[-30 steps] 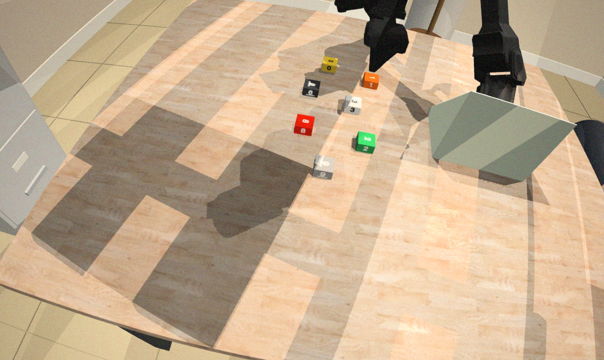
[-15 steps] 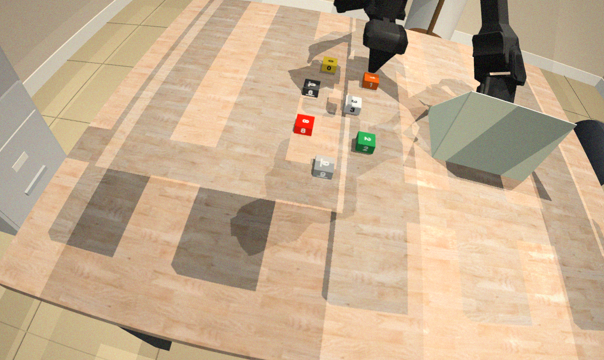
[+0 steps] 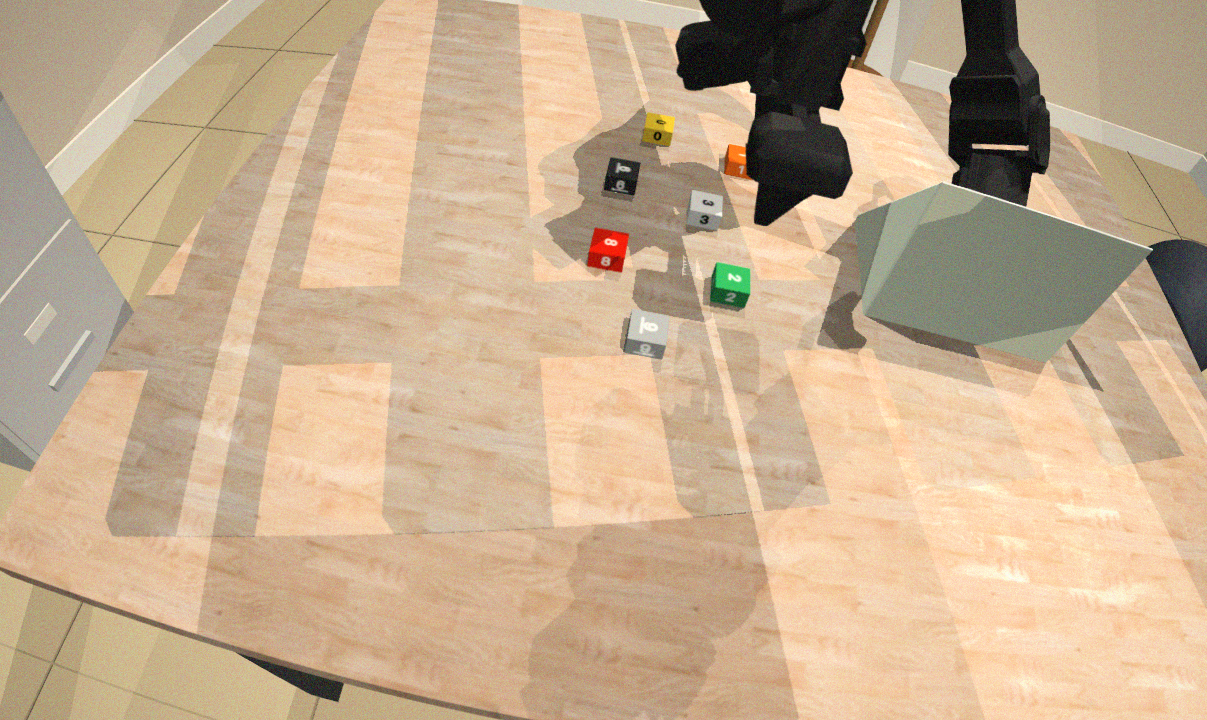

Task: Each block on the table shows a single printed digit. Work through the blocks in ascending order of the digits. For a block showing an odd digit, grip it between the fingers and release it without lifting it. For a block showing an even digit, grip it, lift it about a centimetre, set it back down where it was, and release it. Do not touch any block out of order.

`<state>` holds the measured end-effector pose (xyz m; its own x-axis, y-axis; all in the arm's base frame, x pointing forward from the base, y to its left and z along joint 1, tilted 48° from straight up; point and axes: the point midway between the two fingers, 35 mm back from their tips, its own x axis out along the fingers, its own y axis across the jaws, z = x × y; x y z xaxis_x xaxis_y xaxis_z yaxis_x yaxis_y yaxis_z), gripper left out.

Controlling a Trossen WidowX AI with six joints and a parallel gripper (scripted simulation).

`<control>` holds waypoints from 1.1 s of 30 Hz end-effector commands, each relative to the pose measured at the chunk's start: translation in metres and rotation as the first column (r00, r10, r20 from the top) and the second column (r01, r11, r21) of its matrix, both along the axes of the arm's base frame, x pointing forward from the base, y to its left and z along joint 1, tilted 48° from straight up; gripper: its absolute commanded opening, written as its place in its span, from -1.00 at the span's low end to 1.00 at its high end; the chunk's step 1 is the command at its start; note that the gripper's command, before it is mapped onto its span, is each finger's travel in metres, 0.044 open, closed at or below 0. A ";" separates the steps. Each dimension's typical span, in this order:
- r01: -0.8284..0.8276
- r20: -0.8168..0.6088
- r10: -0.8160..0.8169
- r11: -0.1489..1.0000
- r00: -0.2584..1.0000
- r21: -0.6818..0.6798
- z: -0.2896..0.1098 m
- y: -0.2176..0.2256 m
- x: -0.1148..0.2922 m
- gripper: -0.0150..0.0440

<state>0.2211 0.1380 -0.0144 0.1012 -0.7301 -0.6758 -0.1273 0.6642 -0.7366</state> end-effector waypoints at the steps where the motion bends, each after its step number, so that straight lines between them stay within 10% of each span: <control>1: 0.009 0.003 -0.009 1.000 1.000 0.006 -0.002 0.001 0.000 0.86; 33: 0.009 0.006 -0.009 1.000 1.000 0.009 -0.044 0.049 0.049 0.86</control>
